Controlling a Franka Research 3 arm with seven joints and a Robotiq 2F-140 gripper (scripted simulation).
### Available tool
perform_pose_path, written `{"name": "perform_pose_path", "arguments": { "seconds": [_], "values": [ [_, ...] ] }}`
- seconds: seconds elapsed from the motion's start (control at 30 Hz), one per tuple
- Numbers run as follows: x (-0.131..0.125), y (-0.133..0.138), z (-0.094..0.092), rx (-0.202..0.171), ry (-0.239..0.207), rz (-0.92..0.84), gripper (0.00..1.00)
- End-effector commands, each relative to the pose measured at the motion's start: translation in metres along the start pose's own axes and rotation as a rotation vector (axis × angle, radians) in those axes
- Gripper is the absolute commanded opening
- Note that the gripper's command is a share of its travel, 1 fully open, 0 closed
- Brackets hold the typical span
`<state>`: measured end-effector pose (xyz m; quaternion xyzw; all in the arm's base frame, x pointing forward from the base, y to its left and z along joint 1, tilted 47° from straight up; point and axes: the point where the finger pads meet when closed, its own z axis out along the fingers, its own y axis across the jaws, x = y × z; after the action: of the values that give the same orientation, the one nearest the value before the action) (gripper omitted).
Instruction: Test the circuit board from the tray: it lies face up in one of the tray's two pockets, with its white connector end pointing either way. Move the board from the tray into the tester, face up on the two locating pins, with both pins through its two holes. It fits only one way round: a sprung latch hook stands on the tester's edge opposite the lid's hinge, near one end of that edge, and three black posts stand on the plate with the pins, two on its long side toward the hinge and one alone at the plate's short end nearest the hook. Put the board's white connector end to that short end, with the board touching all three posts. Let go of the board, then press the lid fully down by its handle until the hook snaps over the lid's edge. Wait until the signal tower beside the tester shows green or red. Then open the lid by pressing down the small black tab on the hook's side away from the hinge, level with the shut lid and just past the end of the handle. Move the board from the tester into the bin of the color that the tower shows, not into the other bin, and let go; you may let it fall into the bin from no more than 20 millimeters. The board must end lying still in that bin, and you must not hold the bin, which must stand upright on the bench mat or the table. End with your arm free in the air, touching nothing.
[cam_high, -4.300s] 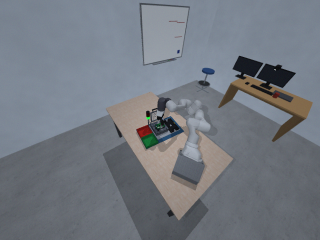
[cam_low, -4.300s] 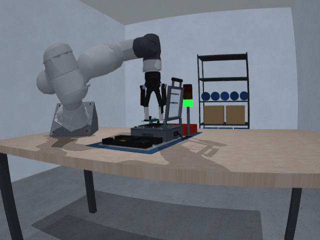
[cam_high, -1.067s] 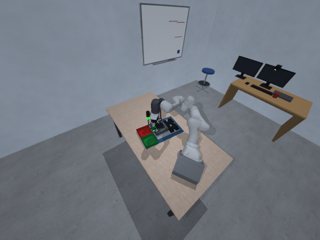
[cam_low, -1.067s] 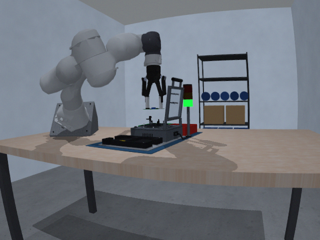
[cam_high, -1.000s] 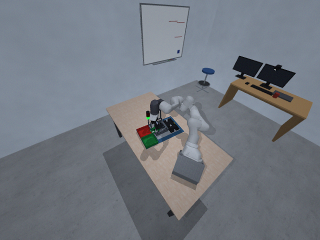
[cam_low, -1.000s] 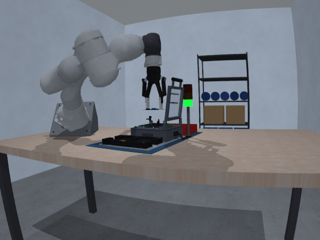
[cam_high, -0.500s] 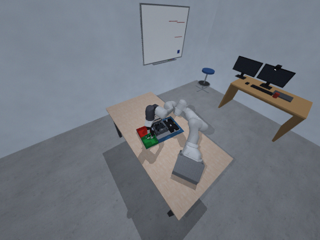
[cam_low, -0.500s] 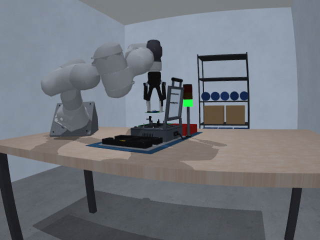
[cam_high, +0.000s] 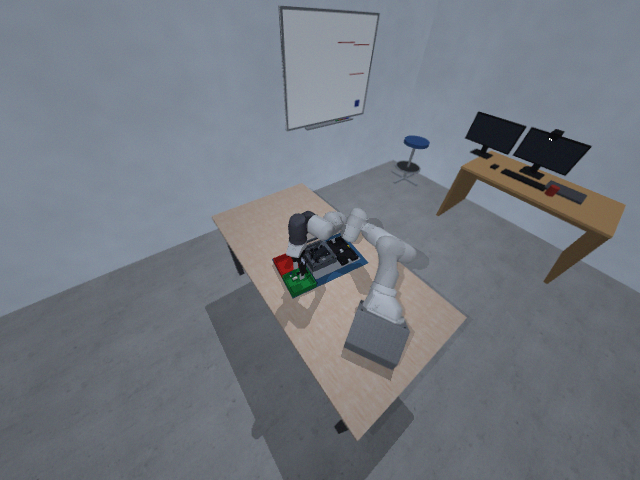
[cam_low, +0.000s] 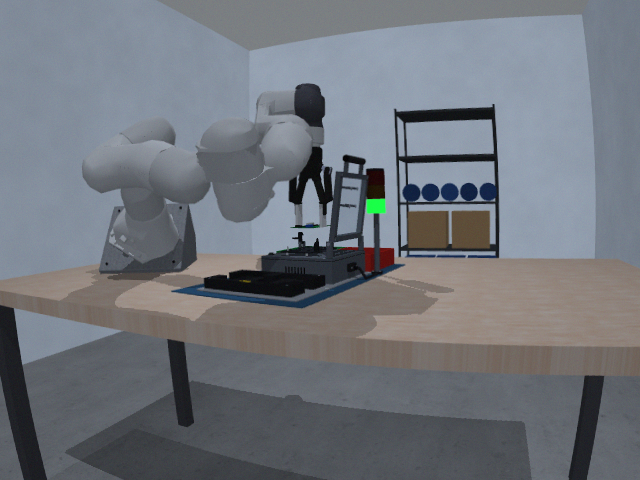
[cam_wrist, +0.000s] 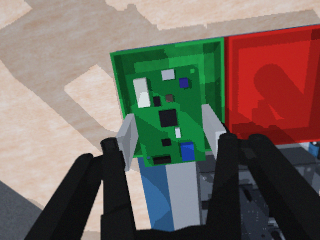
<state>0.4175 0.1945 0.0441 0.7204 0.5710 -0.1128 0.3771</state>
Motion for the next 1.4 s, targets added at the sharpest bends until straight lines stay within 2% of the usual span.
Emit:
{"name": "perform_pose_path", "arguments": {
  "seconds": [0.0,0.7,1.03,1.37],
  "values": [
    [-0.003,0.004,0.0,-0.013,-0.012,0.021,0.46],
    [-0.003,0.004,0.0,-0.013,-0.012,0.021,0.46],
    [-0.003,0.004,0.006,-0.013,-0.012,0.021,0.46],
    [-0.003,0.005,0.029,-0.013,-0.012,0.021,0.46]
  ]
}}
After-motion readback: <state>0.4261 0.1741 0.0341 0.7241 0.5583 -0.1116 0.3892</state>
